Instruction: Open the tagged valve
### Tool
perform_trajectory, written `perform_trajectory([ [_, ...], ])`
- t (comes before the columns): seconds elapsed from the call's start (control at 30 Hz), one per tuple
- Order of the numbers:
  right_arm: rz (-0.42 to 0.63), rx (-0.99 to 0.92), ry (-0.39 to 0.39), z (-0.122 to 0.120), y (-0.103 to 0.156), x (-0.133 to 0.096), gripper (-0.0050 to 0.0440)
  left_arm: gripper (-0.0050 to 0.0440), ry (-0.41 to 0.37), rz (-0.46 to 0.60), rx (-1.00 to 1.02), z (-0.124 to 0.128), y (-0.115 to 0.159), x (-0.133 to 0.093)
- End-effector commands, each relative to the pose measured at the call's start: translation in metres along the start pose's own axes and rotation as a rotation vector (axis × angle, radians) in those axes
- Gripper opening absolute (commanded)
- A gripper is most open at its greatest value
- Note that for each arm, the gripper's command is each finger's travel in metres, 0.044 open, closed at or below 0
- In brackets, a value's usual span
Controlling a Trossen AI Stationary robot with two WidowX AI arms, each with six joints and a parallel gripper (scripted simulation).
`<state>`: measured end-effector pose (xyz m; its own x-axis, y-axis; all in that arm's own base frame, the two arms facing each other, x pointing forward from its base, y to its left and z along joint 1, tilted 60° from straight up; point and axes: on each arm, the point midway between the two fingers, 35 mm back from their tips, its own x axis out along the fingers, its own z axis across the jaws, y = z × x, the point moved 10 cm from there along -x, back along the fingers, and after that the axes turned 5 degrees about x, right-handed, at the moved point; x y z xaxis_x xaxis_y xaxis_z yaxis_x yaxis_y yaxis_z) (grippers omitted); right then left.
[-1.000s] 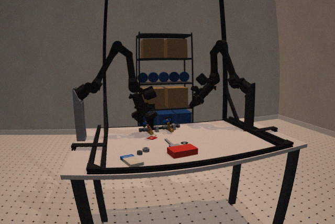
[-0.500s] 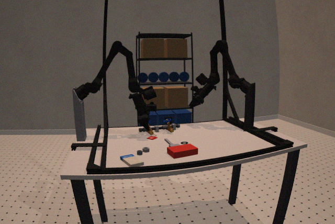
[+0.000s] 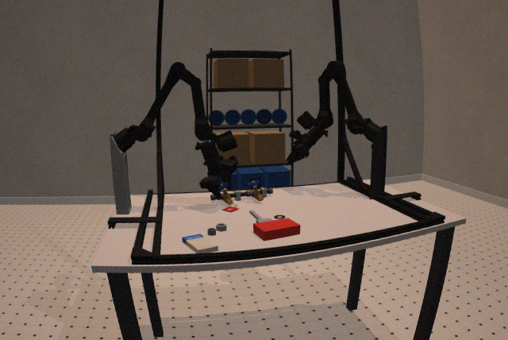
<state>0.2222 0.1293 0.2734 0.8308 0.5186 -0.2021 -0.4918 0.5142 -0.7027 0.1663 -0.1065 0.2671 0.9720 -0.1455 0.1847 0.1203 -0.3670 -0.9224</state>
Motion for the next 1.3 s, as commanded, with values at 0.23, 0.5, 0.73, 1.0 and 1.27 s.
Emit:
perform_trajectory([
  [0.23, 0.000, 0.000, 0.000, -0.0001, 0.0000, -0.0001, 0.0208, 0.0400, 0.000, 0.000, 0.000, 0.0000, 0.0000, 0.0000],
  [0.5, 0.000, 0.000, 0.000, -0.0001, 0.0000, -0.0001, 0.0136, 0.0400, 0.000, 0.000, 0.000, 0.0000, 0.0000, 0.0000],
  [0.73, 0.000, 0.000, 0.000, -0.0001, 0.0000, -0.0001, 0.0000, 0.0400, 0.000, 0.000, 0.000, 0.0000, 0.0000, 0.0000],
  [1.0, 0.000, -0.062, 0.001, 0.0000, 0.0000, 0.0000, 0.0000, 0.0400, 0.000, 0.000, 0.000, 0.0000, 0.0000, 0.0000],
  [1.27, 0.000, -0.530, 0.000, 0.0000, 0.0000, 0.0000, 0.0000, 0.0400, 0.000, 0.000, 0.000, 0.0000, 0.0000, 0.0000],
])
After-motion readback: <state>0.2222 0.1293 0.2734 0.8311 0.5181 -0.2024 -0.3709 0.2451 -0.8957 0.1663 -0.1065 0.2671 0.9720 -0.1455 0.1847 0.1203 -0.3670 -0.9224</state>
